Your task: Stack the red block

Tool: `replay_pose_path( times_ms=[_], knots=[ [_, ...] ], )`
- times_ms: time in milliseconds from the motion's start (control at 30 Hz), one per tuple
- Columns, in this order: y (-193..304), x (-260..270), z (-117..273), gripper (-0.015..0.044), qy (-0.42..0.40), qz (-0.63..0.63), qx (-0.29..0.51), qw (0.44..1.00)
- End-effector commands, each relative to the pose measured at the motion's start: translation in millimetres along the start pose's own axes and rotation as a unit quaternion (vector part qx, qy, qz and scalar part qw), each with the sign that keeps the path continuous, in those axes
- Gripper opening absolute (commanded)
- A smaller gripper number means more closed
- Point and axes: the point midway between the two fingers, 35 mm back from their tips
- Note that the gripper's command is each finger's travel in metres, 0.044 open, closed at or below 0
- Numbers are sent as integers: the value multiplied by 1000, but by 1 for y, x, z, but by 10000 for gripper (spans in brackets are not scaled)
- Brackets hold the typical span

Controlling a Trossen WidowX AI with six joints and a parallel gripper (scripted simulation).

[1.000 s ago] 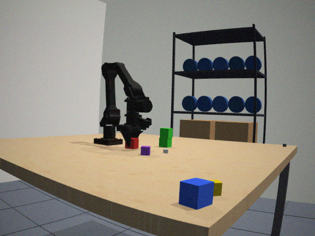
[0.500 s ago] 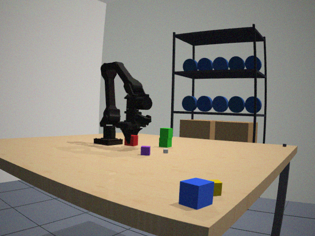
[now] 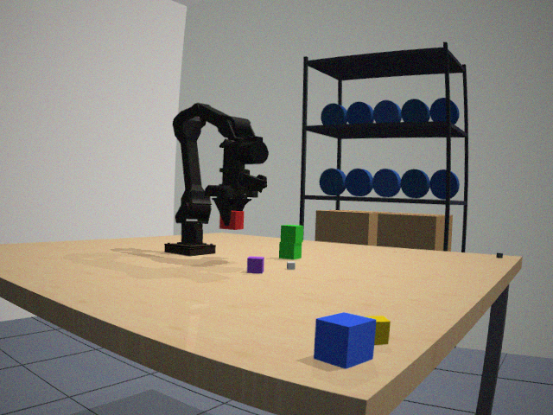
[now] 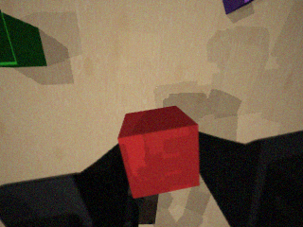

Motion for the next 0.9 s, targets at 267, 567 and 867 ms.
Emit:
replay_pose_path(
  times_ms=[267, 567, 867],
  knots=[
    [-1, 0, 33, 0, 0, 3, -5, 1000],
    [-9, 5, 35, 0, 0, 3, -6, 1000],
    [-41, 31, 39, 0, 0, 3, -7, 1000]
  ],
)
Point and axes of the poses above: the point midway between the two fingers, 35 mm back from their tips, its own z axis back along the fingers, its own x axis across the jaws, y = z × x, and after that the axes turned 2 degrees about -z, right-handed
